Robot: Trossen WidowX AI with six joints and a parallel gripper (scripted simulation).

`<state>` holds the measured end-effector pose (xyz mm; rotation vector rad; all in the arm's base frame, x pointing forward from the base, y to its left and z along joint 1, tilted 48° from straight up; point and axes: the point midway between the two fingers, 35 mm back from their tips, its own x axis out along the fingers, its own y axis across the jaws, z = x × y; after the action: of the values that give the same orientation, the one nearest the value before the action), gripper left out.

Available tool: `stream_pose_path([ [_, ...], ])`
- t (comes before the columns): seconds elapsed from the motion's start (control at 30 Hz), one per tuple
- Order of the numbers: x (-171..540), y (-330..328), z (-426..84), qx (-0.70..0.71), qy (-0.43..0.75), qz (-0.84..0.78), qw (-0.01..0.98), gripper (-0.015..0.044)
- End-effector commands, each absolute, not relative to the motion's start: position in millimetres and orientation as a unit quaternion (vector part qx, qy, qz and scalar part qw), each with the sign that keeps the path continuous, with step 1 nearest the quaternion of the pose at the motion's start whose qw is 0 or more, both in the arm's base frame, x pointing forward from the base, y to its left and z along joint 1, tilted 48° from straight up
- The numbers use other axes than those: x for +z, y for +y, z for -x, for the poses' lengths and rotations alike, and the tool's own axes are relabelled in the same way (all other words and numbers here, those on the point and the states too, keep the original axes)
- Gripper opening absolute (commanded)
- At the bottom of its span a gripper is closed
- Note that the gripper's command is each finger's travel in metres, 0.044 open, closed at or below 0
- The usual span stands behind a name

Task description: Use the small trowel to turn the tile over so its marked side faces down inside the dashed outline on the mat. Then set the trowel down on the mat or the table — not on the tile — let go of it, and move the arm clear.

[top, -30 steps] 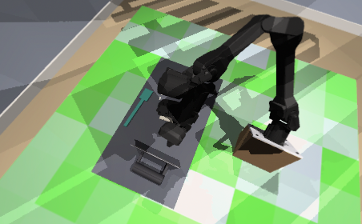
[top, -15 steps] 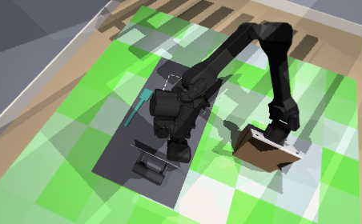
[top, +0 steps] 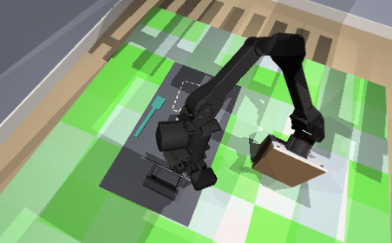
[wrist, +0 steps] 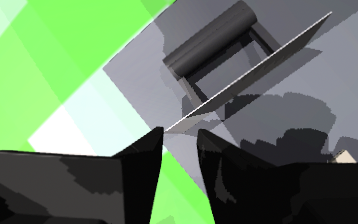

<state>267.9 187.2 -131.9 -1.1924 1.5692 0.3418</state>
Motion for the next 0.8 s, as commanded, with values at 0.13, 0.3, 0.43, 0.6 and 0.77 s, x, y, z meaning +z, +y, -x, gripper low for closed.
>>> stream_pose_path([
  [0.13,-145,182,-266,0.193,0.643,0.592,0.446,0.01],
  [0.3,-154,177,-263,0.221,0.632,0.638,0.381,0.01],
  [0.43,-160,173,-261,0.244,0.621,0.67,0.325,0.01],
  [0.6,-168,168,-258,0.27,0.606,0.703,0.255,0.01],
  [0.77,-169,167,-258,0.274,0.604,0.707,0.245,0.01],
])
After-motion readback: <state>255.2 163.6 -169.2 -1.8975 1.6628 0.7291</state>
